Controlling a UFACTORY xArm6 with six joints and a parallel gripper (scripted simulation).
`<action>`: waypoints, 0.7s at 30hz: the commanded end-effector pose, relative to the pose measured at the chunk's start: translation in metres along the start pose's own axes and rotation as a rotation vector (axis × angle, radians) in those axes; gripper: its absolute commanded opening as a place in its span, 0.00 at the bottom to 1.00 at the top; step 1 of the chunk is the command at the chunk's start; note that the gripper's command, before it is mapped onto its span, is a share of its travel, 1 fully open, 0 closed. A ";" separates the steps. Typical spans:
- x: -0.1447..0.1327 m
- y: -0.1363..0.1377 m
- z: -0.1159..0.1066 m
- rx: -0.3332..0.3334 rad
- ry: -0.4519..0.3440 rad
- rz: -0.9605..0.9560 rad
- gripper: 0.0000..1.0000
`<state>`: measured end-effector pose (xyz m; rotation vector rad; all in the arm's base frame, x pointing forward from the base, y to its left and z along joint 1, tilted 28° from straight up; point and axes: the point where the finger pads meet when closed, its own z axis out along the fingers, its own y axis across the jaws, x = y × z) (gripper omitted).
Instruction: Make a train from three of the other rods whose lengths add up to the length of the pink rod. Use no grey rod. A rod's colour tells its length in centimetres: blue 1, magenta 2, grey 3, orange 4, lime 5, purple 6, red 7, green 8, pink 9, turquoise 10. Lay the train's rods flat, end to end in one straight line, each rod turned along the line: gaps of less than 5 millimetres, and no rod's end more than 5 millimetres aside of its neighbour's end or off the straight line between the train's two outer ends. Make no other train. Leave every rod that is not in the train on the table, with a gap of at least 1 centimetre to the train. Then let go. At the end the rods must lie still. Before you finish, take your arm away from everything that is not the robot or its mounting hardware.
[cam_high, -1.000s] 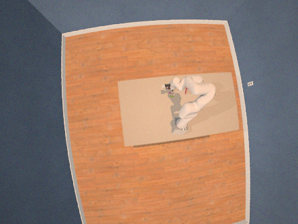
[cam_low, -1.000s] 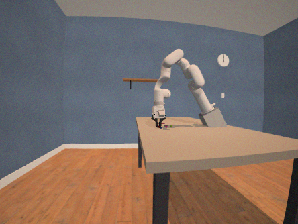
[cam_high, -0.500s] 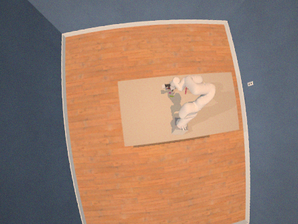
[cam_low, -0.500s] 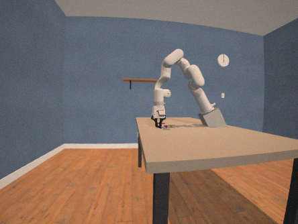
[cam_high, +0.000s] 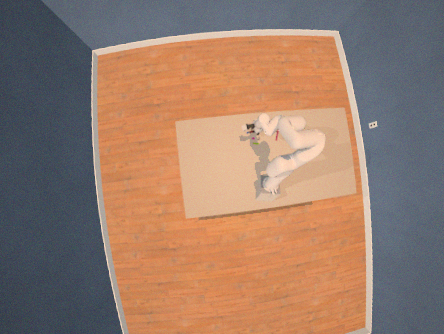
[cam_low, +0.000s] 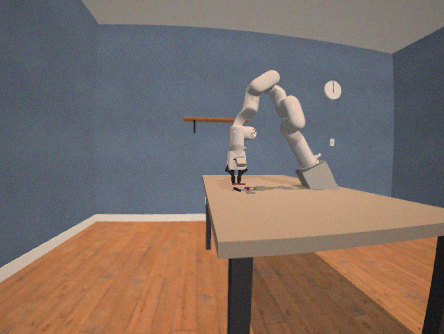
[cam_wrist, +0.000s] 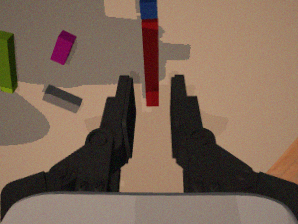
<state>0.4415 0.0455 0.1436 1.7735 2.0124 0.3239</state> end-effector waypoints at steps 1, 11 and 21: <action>-0.001 0.001 -0.022 0.006 0.004 -0.001 0.24; -0.001 0.001 -0.056 0.006 0.004 -0.001 0.24; -0.001 0.001 -0.056 0.006 0.004 -0.001 1.00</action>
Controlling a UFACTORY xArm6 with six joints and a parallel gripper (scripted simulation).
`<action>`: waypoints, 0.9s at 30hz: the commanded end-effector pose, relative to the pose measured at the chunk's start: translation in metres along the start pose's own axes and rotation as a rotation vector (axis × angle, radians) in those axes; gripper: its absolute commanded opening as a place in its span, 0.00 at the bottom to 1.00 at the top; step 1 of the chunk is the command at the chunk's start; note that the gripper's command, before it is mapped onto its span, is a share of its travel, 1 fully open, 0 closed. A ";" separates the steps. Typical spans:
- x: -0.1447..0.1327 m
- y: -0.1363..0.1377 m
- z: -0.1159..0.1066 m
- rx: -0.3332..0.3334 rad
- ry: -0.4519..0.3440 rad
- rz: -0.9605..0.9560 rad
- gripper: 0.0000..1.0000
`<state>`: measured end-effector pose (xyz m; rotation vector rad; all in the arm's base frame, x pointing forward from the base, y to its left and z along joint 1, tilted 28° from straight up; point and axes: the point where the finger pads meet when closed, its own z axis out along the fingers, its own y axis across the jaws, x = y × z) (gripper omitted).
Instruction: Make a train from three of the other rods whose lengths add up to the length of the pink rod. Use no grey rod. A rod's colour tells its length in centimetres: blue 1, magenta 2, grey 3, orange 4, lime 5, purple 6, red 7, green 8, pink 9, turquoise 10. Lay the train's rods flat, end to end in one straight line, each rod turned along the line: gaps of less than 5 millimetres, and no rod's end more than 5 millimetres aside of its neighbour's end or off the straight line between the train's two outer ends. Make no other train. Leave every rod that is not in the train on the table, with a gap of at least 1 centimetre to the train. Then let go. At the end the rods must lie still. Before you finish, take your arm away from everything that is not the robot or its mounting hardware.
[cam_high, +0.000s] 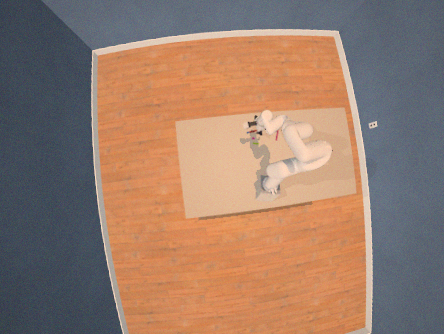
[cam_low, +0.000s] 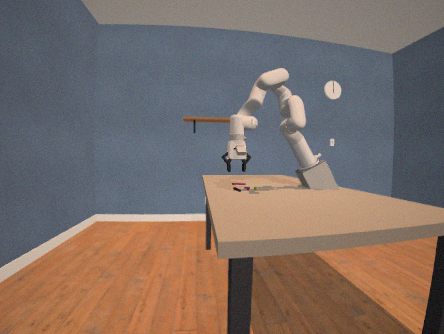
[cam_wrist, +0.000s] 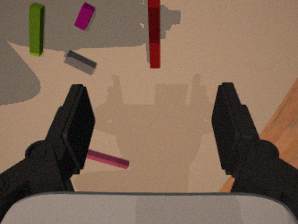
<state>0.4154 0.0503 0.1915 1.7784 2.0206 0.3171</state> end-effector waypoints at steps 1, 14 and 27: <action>0.000 0.002 -0.001 -0.004 0.000 0.000 1.00; 0.000 0.002 -0.001 -0.004 0.000 0.000 1.00; 0.000 0.001 -0.034 -0.004 0.000 0.000 1.00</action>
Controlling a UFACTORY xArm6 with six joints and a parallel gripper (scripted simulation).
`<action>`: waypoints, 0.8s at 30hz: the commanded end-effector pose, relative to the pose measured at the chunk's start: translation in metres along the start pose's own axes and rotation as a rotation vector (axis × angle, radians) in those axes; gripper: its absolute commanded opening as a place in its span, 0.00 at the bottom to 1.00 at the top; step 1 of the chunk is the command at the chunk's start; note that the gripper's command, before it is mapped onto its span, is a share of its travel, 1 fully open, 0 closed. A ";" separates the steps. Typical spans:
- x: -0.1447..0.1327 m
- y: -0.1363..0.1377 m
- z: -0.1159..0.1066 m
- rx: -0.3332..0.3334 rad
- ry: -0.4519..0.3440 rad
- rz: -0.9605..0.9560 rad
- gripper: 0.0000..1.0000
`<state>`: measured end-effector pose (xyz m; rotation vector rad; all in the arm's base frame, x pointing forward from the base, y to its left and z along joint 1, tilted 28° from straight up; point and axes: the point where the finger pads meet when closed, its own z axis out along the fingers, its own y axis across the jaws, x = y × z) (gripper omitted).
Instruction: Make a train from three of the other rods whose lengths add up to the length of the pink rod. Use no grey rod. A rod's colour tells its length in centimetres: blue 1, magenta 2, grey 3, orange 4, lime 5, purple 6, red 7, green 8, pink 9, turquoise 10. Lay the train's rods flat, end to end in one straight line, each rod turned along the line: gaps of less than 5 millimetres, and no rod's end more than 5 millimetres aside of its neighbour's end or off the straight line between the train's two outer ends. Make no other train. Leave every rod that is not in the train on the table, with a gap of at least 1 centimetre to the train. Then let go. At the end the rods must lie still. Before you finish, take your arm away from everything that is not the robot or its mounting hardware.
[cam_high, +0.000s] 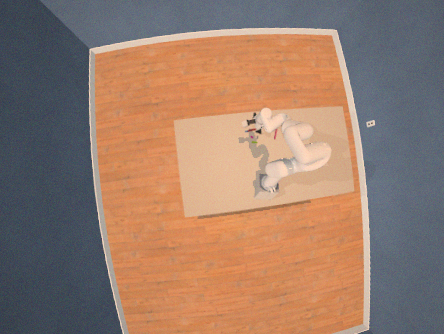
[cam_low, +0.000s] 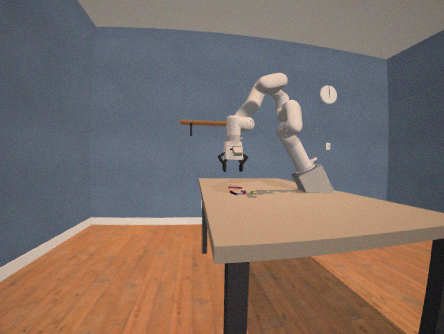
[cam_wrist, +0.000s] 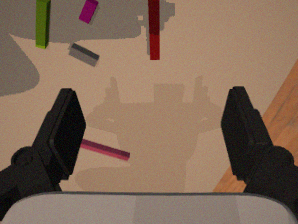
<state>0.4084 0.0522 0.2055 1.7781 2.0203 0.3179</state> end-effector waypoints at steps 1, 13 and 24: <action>0.000 0.001 -0.018 -0.003 0.000 0.000 1.00; 0.000 0.001 -0.067 -0.003 0.000 0.000 1.00; 0.000 0.001 -0.072 -0.003 0.000 0.000 1.00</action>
